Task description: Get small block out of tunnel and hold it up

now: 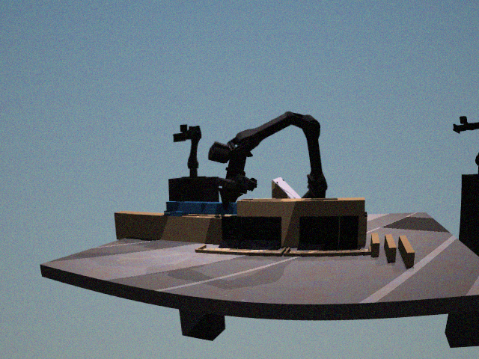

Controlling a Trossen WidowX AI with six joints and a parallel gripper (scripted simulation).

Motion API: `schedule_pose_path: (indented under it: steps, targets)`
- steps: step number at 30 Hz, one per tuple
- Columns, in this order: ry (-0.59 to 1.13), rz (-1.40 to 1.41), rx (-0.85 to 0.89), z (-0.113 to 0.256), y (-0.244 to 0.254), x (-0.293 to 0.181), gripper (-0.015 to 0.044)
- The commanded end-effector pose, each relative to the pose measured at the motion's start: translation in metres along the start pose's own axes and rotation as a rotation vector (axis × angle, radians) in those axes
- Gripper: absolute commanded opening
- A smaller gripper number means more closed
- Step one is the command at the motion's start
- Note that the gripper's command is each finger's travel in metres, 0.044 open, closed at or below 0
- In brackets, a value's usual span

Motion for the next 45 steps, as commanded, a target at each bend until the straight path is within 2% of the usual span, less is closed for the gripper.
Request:
schedule_pose_path:
  steps: [1, 2, 6, 9, 27, 35, 45]
  targets:
    - [0.0, 0.0, 0.001, 0.0, 0.0, 0.0, 0.0125]
    - [0.0, 0.0, 0.001, 0.0, 0.0, 0.0, 0.0099]
    - [0.0, 0.0, 0.001, 0.0, 0.0, 0.0, 0.0072]
    - [0.0, 0.0, 0.001, 0.0, 0.0, -0.003, 0.0]
    - [0.001, -0.003, -0.002, -0.016, 0.001, -0.057, 0.0]
    - [0.001, -0.003, -0.002, -0.016, 0.001, -0.059, 0.0]
    - [-0.015, -0.002, 0.0, -0.004, -0.002, -0.052, 0.0262]
Point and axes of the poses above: the point midway between the two fingers, 35 mm back from their tips, its own z axis back along the fingers, its own y axis across the jaws, x = y × z, the point moved 1 cm from there along z, back along the fingers, and after that the axes turned 2 degrees about -z, right-handed, at the moved point
